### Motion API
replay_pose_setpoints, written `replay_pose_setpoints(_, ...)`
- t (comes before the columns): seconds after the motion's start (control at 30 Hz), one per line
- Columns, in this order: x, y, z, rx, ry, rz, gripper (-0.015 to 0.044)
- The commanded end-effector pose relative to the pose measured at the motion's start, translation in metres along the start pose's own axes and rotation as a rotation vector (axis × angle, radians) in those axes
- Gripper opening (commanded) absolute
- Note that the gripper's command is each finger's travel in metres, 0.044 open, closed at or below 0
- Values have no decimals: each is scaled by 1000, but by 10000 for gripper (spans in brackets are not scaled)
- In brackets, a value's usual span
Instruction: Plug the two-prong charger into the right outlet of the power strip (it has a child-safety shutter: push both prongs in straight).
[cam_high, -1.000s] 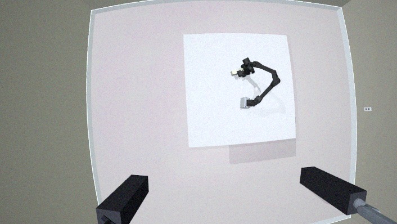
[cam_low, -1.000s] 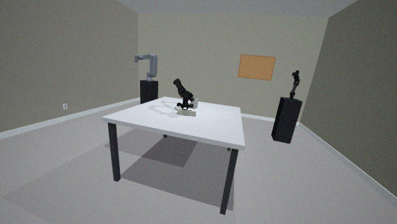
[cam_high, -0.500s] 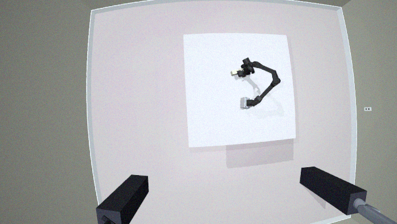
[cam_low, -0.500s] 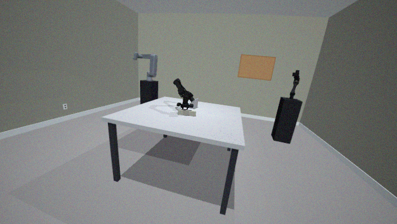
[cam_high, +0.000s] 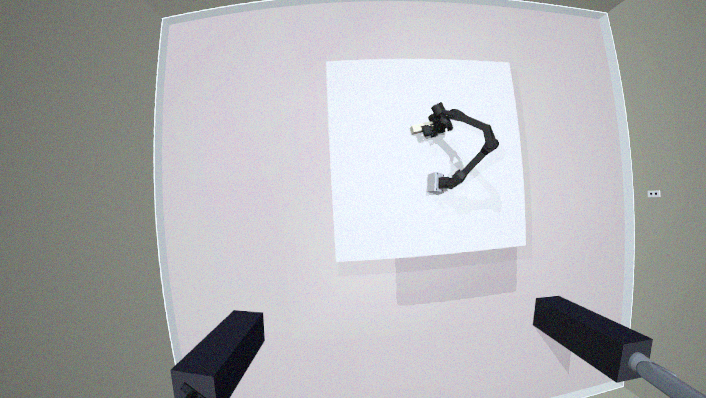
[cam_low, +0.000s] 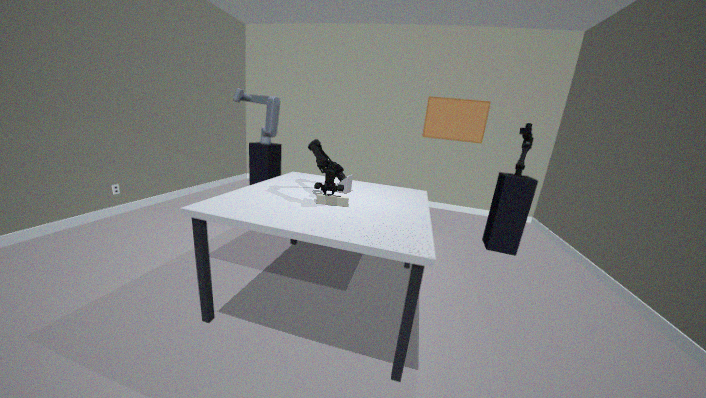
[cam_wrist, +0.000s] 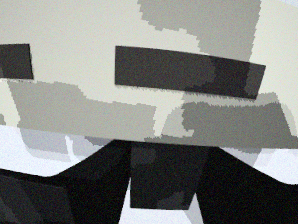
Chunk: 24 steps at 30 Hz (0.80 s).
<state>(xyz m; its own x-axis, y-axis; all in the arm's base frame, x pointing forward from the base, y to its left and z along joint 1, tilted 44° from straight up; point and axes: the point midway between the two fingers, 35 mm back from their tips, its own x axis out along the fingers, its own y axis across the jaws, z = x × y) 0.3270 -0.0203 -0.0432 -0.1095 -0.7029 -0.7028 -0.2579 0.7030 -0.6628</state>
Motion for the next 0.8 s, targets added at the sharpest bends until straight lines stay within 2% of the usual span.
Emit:
replay_pose_setpoints(0.0,-2,-1,3,11,-13,-1,0)
replay_pose_setpoints(0.77,-1,-1,4,11,-13,-1,0)
